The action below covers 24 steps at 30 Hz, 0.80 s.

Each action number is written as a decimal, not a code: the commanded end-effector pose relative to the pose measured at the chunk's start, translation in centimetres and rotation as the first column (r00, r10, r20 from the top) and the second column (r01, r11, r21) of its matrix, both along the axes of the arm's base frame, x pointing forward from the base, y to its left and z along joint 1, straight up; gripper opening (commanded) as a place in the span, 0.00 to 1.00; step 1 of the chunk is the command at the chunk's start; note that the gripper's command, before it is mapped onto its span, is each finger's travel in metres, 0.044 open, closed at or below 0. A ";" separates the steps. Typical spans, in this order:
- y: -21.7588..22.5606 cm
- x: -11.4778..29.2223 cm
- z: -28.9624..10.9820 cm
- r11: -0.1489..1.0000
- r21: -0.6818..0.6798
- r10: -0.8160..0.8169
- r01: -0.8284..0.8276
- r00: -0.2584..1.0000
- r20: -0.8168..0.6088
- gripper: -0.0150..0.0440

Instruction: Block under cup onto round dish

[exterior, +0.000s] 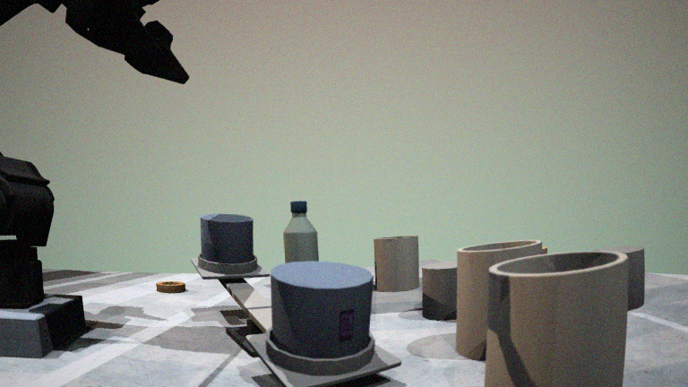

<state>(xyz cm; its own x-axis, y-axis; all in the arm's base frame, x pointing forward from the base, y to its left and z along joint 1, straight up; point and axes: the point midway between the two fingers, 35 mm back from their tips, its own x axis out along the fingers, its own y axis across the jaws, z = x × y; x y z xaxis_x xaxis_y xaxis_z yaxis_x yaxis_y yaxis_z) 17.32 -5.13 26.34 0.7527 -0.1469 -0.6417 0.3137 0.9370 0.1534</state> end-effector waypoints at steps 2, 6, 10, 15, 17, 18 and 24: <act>0.2 -0.1 -1.6 0.992 -0.040 0.116 -0.119 0.991 -0.061 1.00; 0.4 -0.3 -2.6 0.969 -0.077 0.227 -0.235 0.969 -0.094 1.00; 0.6 -0.4 -3.4 0.932 -0.111 0.334 -0.346 0.936 -0.113 1.00; 0.7 -0.5 -3.8 0.904 -0.131 0.394 -0.407 0.912 -0.117 1.00; 0.7 -0.4 -3.8 0.906 -0.127 0.391 -0.404 0.913 -0.118 1.00; 0.6 -0.4 -3.8 0.912 -0.114 0.382 -0.395 0.916 -0.120 1.00; -0.9 0.8 -3.8 0.962 0.026 0.273 -0.272 0.948 -0.162 1.00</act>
